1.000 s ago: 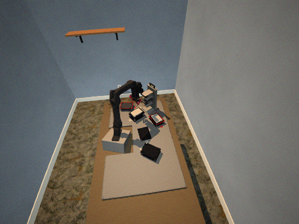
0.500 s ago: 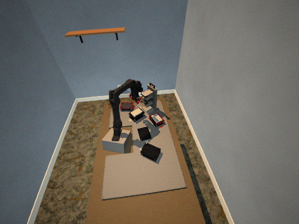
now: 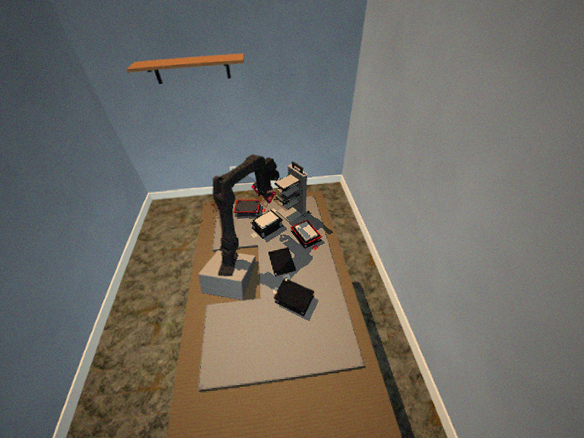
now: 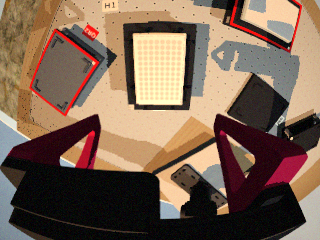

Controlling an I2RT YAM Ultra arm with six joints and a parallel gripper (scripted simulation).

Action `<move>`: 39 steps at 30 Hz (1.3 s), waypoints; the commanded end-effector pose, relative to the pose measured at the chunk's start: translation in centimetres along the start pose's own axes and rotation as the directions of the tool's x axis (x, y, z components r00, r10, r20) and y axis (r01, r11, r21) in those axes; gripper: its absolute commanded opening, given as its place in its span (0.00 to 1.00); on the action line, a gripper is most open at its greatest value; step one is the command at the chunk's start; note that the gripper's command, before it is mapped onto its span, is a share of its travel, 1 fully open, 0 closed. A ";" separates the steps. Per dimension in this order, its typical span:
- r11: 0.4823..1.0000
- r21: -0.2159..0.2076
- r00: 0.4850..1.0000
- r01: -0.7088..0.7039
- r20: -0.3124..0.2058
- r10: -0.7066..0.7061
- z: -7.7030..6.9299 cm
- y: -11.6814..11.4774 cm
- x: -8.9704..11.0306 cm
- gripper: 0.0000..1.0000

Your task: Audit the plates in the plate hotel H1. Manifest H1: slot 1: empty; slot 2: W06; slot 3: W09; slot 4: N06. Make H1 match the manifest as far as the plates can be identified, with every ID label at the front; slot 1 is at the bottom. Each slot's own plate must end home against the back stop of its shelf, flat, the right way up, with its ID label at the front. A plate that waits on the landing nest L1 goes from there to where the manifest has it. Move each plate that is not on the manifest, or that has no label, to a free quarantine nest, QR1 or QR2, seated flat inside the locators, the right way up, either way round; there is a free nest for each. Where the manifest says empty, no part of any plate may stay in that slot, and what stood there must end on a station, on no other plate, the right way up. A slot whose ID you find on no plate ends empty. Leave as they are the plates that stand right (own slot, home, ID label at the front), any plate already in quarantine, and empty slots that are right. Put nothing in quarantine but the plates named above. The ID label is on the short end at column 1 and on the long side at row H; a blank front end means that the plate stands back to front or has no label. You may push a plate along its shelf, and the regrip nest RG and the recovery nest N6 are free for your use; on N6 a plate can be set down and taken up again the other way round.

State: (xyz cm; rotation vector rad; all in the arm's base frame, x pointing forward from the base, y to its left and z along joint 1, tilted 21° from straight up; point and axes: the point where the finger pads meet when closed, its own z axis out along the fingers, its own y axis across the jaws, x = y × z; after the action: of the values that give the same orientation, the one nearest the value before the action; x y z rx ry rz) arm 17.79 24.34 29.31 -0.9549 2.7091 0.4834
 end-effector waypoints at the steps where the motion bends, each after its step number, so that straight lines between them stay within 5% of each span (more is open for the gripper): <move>1: 1.000 0.009 0.999 -0.005 -0.049 0.006 -0.5 -0.2 0.6 1.00; 12: 1.000 0.009 0.999 -0.005 -0.049 0.006 -0.6 -1.6 0.6 1.00; 33: 1.000 0.009 0.999 -0.005 -0.049 0.006 -0.6 -7.9 0.4 1.00; 34: 1.000 0.015 1.000 0.007 0.027 -0.007 -0.9 -8.6 -1.2 1.00; 36: 1.000 0.009 1.000 -0.006 0.015 0.006 -0.9 -8.9 1.0 1.00; 39: 1.000 0.012 0.997 -0.003 0.073 0.002 -0.9 -9.9 0.9 1.00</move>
State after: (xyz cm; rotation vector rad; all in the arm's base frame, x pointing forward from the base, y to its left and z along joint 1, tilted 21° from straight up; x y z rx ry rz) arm 23.28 16.84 26.97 -0.8917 2.7266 0.4612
